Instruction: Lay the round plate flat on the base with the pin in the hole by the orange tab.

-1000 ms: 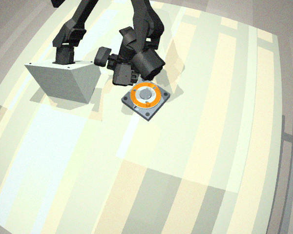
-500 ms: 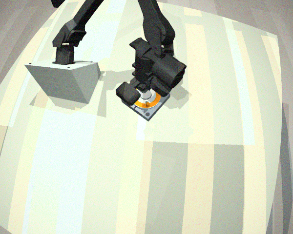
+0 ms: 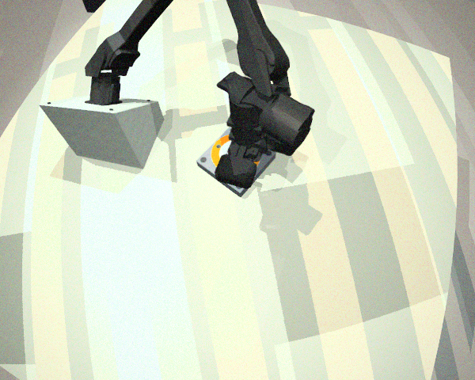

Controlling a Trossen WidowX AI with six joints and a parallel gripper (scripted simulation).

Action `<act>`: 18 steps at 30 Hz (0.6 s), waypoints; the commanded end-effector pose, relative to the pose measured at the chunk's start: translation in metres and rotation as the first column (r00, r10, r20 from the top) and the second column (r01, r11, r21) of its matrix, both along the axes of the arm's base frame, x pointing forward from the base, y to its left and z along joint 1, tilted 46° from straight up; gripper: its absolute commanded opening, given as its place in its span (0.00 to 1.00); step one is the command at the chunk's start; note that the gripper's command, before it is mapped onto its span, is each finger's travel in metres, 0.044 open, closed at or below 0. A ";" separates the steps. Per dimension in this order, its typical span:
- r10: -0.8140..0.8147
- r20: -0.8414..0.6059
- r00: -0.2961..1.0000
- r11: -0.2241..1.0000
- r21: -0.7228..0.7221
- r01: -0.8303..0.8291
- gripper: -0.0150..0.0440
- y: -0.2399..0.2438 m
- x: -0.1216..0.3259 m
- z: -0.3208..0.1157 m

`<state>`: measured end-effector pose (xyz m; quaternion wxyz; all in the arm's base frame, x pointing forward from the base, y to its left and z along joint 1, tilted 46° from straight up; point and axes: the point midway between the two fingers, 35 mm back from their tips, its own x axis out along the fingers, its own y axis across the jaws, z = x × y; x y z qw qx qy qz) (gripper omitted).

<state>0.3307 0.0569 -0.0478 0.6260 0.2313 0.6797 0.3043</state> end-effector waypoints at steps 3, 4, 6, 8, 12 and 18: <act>0.005 -0.010 1.000 1.000 0.007 -0.005 0.25 0.024 -0.006 -0.023; 0.006 -0.010 1.000 1.000 0.007 -0.005 0.25 0.028 -0.007 -0.026; 0.006 -0.010 1.000 1.000 0.008 -0.006 0.25 0.030 -0.008 -0.029; 0.006 -0.010 1.000 1.000 0.008 -0.006 0.25 0.030 -0.008 -0.029; 0.006 -0.010 1.000 1.000 0.008 -0.006 0.25 0.028 -0.010 -0.031; 0.006 -0.010 1.000 1.000 0.007 -0.006 0.25 0.023 -0.018 -0.036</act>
